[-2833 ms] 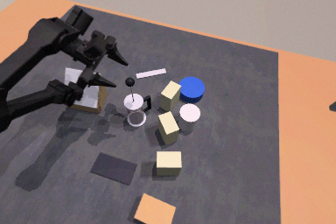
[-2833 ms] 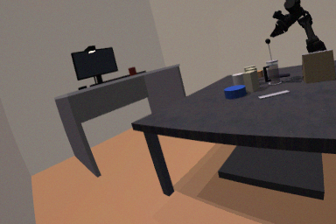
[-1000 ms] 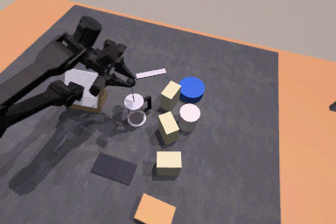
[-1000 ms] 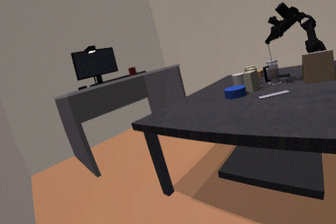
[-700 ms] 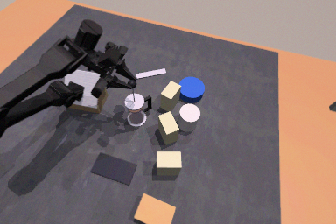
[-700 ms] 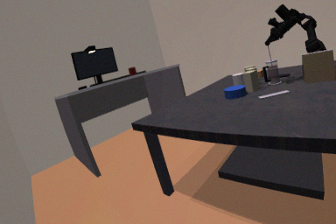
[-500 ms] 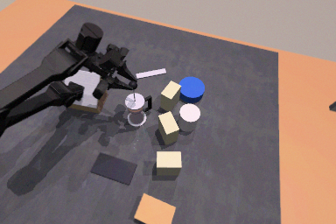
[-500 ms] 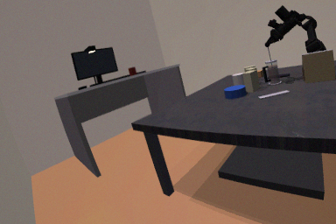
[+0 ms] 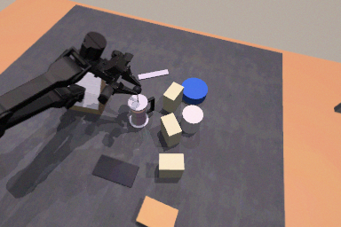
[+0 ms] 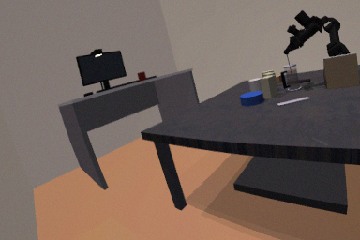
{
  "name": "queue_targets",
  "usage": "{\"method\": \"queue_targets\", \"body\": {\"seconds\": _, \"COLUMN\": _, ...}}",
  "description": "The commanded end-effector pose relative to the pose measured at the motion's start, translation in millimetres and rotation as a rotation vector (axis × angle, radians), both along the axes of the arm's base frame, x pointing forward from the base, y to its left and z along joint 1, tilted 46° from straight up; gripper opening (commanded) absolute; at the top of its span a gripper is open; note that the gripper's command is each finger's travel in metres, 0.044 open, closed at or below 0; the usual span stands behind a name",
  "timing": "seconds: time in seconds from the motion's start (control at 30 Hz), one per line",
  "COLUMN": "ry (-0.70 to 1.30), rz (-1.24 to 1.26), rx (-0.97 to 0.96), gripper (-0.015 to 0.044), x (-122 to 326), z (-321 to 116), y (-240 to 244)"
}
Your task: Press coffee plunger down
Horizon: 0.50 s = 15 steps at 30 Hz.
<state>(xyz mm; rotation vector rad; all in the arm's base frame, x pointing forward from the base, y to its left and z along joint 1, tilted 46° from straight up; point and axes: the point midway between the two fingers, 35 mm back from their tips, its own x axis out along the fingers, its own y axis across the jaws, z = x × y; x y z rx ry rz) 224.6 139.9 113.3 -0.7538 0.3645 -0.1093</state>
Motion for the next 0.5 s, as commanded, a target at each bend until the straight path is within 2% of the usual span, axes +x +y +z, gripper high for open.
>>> {"method": "queue_targets", "body": {"seconds": 0.0, "ry": 0.032, "rz": -0.002, "rx": -0.025, "gripper": 0.0119, "x": 0, "z": -17, "y": -13}}
{"method": "queue_targets", "body": {"seconds": 0.47, "ry": 0.02, "rz": 0.003, "rx": -0.029, "gripper": 0.0119, "x": 7, "z": -32, "y": -29}}
